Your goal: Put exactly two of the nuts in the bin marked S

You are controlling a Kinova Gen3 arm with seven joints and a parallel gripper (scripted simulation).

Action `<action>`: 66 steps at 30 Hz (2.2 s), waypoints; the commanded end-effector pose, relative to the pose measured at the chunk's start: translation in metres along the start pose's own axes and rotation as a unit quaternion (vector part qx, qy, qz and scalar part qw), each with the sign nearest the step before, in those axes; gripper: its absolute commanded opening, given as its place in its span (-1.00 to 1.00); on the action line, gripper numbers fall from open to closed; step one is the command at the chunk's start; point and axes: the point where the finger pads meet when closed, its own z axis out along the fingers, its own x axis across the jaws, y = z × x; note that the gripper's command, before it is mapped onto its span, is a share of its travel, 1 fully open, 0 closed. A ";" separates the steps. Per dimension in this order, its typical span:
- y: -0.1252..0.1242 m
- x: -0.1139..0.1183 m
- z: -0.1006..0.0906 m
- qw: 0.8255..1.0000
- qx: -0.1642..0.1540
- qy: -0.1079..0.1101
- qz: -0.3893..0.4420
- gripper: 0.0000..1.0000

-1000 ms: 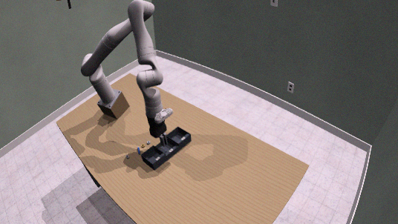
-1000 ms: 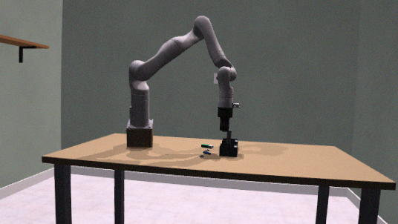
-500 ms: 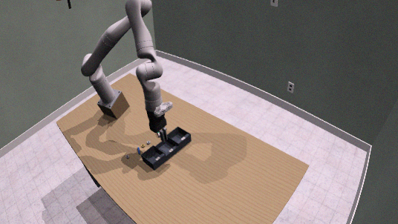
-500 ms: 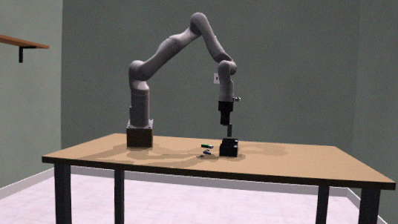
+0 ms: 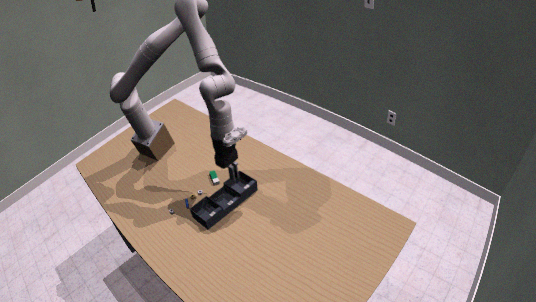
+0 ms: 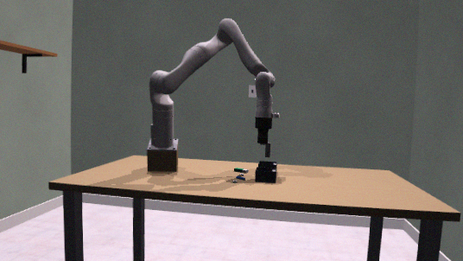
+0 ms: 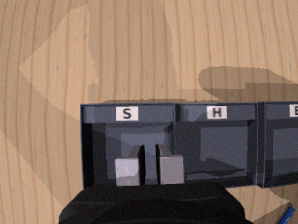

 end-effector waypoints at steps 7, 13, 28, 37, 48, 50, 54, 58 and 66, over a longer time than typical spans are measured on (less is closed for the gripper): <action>-0.001 -0.020 0.002 1.000 0.002 0.002 -0.008 -0.39; -0.001 -0.020 0.018 1.000 0.002 0.002 -0.008 -0.39; -0.001 -0.020 0.053 1.000 0.002 0.002 -0.008 -0.39; -0.001 -0.020 0.059 1.000 0.002 0.002 -0.008 -0.39; -0.001 -0.020 0.059 1.000 0.002 0.002 -0.008 -0.39; -0.001 -0.020 0.059 1.000 0.002 0.002 -0.008 -0.39; -0.001 -0.020 0.059 1.000 0.002 0.002 -0.008 -0.39; -0.001 -0.020 0.059 1.000 0.002 0.002 -0.008 -0.39; -0.001 -0.020 0.059 1.000 0.002 0.002 -0.008 -0.39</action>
